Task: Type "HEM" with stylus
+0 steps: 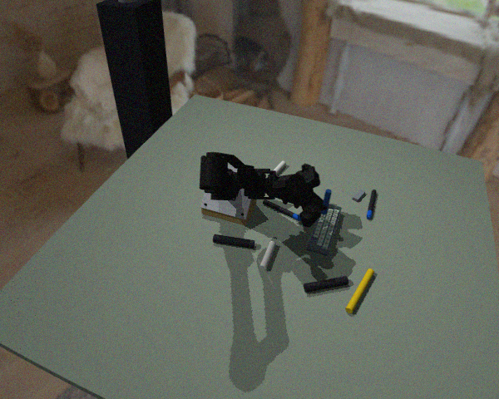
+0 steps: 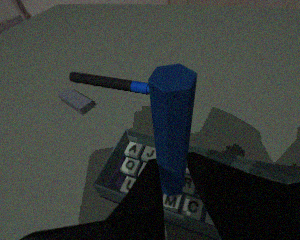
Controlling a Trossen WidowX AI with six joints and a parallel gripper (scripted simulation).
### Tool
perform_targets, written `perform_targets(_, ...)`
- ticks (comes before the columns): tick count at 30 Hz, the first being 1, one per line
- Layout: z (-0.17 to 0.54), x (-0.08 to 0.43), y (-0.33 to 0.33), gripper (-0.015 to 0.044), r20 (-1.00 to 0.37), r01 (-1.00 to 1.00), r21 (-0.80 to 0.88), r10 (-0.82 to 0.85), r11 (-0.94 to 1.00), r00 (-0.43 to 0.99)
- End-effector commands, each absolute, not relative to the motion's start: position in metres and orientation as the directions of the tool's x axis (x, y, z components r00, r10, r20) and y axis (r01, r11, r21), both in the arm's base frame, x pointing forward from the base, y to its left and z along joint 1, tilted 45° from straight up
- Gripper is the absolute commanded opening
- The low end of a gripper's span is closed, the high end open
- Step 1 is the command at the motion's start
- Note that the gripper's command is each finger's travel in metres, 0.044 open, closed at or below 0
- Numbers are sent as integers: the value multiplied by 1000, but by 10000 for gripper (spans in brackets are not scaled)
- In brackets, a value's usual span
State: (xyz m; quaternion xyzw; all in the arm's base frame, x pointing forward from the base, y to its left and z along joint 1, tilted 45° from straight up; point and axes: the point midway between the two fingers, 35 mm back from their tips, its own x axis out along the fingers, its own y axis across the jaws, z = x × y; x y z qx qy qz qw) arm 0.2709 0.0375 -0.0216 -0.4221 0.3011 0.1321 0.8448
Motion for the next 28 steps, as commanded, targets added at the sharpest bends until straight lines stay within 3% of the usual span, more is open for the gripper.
perform_targets(1, -23, 268, 38, 81, -629, -487, -632, -32, 602, 777)
perform_targets(28, 6, 266, 66, 81, -628, -486, -632, -30, 604, 778)
